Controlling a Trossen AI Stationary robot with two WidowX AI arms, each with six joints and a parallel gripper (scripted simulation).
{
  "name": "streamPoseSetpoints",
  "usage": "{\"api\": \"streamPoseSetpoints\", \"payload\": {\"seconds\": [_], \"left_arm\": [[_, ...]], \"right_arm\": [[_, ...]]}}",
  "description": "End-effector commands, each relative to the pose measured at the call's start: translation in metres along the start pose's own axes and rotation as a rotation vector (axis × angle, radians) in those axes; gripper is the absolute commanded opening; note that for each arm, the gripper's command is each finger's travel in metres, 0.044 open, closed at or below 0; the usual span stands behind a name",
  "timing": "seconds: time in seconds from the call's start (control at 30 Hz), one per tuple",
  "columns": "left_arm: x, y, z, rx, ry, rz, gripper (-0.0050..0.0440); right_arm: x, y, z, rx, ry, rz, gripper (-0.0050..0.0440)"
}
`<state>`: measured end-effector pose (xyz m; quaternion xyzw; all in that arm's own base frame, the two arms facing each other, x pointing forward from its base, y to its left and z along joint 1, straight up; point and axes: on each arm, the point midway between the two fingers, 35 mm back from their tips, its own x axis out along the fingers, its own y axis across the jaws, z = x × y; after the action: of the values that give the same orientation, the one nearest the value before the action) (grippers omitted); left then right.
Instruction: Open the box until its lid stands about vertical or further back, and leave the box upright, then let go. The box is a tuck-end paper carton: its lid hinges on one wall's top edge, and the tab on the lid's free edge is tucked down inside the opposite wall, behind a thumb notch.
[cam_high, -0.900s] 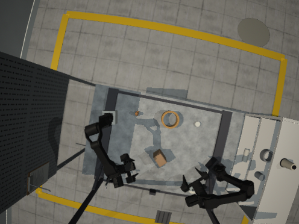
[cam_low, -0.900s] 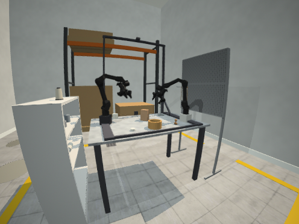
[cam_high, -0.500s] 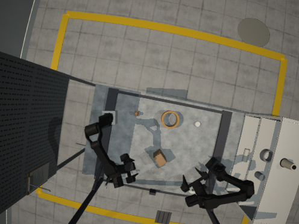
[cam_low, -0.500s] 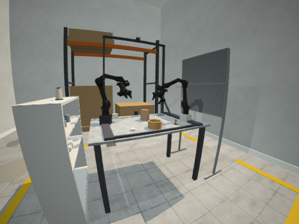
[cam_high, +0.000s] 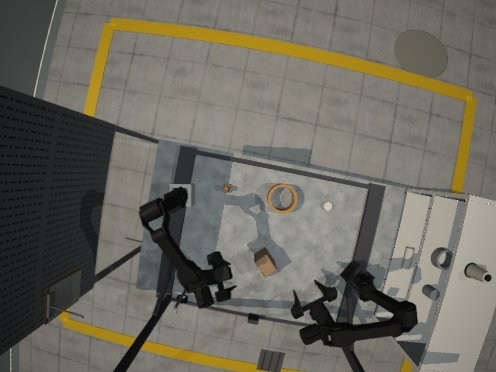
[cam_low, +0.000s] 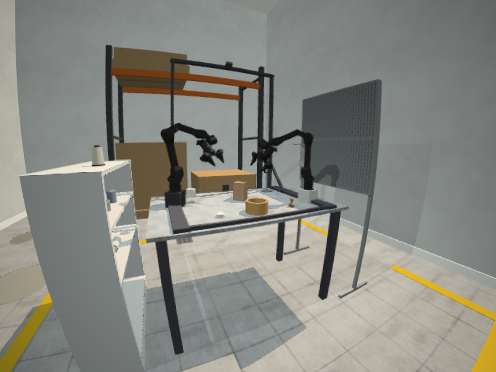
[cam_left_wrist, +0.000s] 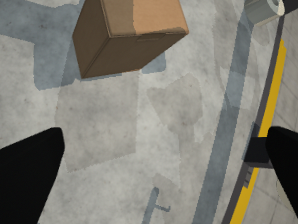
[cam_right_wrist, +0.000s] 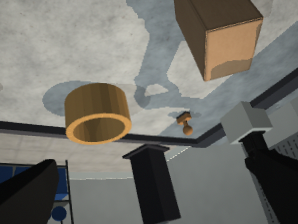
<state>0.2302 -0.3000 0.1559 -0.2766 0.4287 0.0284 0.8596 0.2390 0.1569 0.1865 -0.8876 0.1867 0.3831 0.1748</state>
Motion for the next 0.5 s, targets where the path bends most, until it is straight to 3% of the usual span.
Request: {"api": "streamPoseSetpoints", "payload": {"seconds": [0.0,0.13,0.2,0.47], "left_arm": [[-0.005,0.002,0.045,-0.005,-0.038,-0.068,0.0440],[-0.004,0.010,0.079,0.022,-0.080,-0.110,0.0440],[-0.004,0.010,0.079,0.022,-0.080,-0.110,0.0440],[-0.014,0.036,0.153,0.113,-0.229,-0.187,0.0440]], "right_arm": [[0.021,-0.024,0.013,0.225,0.049,-0.032,0.0440],[0.039,-0.045,0.024,0.482,0.089,-0.078,0.0440],[0.039,-0.045,0.024,0.482,0.089,-0.078,0.0440],[0.078,-0.079,0.054,1.066,0.136,-0.217,0.0440]]}}
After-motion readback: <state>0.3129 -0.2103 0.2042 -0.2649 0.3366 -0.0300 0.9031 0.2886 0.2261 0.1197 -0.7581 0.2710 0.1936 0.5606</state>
